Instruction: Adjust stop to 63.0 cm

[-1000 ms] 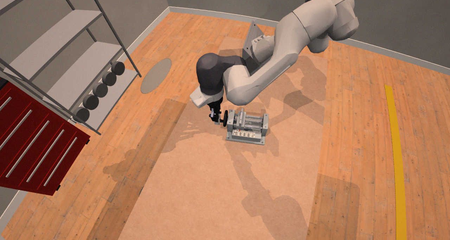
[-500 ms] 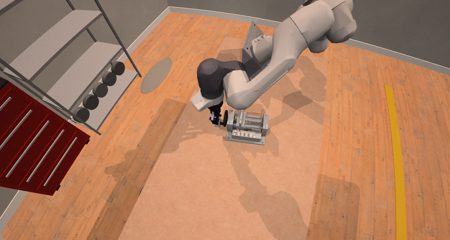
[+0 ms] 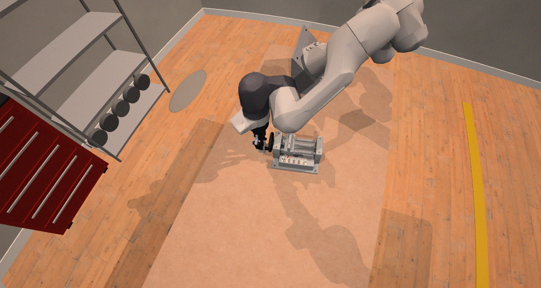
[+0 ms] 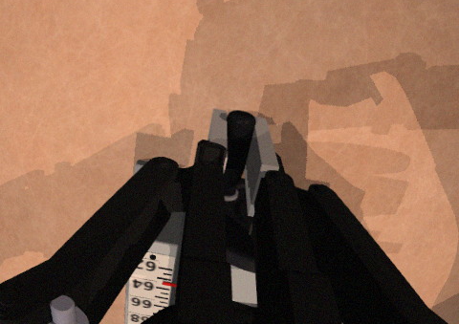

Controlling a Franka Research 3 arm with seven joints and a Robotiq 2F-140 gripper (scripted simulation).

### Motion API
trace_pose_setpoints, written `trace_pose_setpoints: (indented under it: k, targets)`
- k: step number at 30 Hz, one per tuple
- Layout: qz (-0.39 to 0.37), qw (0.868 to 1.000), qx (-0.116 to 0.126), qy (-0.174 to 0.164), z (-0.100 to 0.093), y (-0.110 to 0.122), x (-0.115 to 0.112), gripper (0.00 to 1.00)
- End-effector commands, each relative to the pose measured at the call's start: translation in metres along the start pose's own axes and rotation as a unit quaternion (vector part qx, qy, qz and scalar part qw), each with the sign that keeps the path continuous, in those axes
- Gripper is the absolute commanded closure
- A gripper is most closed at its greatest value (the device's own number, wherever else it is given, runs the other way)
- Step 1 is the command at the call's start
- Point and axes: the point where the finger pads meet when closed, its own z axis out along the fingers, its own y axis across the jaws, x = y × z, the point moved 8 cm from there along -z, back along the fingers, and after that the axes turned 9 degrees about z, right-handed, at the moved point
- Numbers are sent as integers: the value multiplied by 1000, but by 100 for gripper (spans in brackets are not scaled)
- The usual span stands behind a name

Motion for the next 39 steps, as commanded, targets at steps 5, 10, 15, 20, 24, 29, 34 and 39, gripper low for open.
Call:
trace_pose_setpoints:
  k: [5, 10, 15, 20, 24, 29, 34, 39]
  targets:
    - [-1, 1000, 0, -1, 7, 5, 1, 96]
    - [-1, 1000, 0, -1, 8, 7, 1, 96]
    - [-1, 1000, 0, -1, 9, 8, 1, 96]
    - [-1, 1000, 0, -1, 9, 9, 1, 96]
    - [-1, 1000, 0, -1, 10, 10, 2, 96]
    - [-1, 1000, 0, -1, 10, 11, 2, 96]
    - [-1, 1000, 0, -1, 10, 11, 2, 96]
    - [-1, 1000, 0, -1, 11, 12, 2, 96]
